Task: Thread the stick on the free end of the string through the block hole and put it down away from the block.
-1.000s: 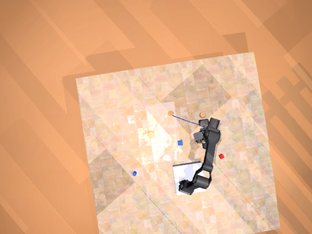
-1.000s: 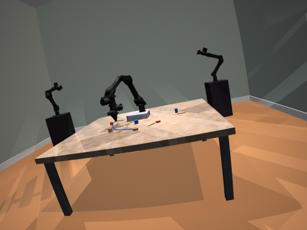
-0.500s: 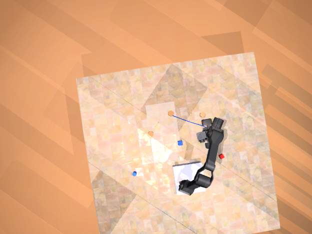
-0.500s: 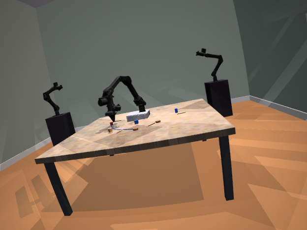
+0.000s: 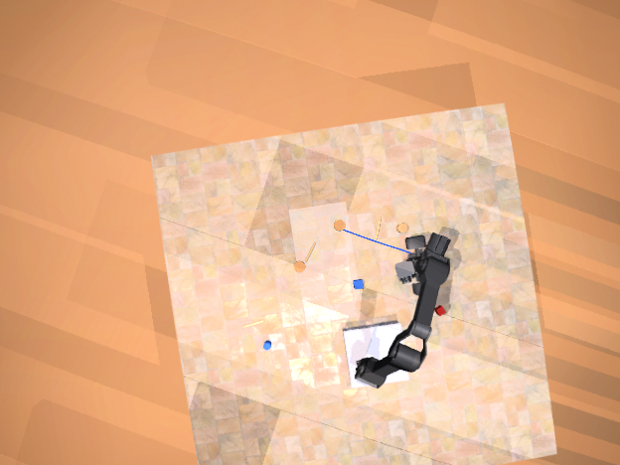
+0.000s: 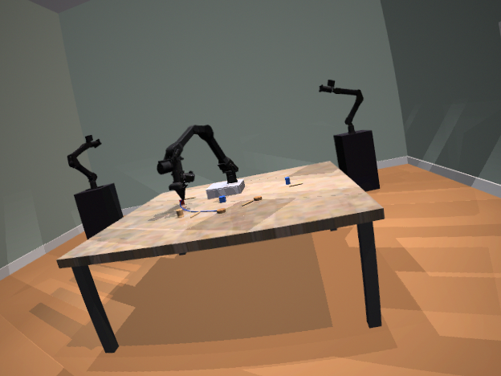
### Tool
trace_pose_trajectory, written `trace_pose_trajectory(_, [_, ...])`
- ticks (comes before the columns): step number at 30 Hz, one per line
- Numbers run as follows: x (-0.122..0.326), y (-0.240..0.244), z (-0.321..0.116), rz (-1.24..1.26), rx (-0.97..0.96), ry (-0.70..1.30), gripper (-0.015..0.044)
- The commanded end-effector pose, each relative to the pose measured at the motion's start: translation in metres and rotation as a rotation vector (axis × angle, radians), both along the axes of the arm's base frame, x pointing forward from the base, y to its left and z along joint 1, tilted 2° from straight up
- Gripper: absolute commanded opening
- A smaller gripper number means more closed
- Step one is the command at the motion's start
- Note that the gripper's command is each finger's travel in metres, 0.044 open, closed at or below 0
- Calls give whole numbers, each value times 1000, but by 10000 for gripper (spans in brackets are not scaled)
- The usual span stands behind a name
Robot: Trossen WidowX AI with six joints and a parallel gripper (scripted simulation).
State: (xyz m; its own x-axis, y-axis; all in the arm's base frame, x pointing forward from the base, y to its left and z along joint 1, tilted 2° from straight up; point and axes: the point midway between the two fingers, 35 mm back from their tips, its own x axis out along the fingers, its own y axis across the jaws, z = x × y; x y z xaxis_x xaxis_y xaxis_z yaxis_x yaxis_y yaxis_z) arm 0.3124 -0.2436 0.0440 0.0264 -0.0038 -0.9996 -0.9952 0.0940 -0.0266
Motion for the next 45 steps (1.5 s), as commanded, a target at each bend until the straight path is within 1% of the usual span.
trace_pose_trajectory(1, [-3,-1,-3,4,-4,5,0])
trace_pose_trajectory(45, [-36,23,-41,4,-2,8,0])
